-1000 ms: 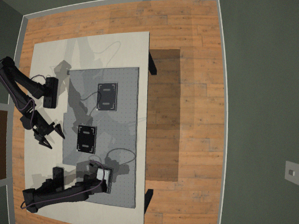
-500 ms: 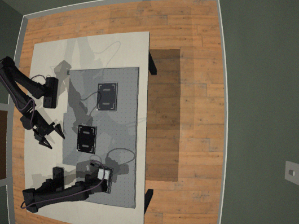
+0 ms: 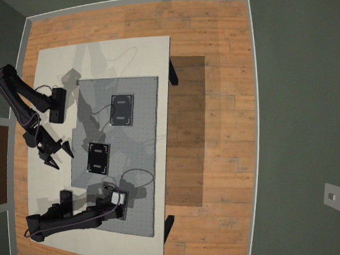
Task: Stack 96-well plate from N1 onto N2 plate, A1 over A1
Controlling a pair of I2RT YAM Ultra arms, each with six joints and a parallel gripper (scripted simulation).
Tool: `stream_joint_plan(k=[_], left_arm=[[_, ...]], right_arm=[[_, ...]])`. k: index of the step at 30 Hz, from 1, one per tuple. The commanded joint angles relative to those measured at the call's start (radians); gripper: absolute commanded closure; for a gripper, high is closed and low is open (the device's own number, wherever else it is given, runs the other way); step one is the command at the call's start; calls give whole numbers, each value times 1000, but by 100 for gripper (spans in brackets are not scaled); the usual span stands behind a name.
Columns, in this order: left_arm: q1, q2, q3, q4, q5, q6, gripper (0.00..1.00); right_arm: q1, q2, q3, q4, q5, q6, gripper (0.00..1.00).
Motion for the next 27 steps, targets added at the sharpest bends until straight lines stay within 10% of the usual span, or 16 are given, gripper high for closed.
stream_joint_plan(k=[1,27], left_arm=[[-2,1,6,6,2,3,0],[-2,1,6,6,2,3,0]], right_arm=[[13,-31,-16,7,-2,8,0],[-18,-109,265,-313,-5,-19,0]])
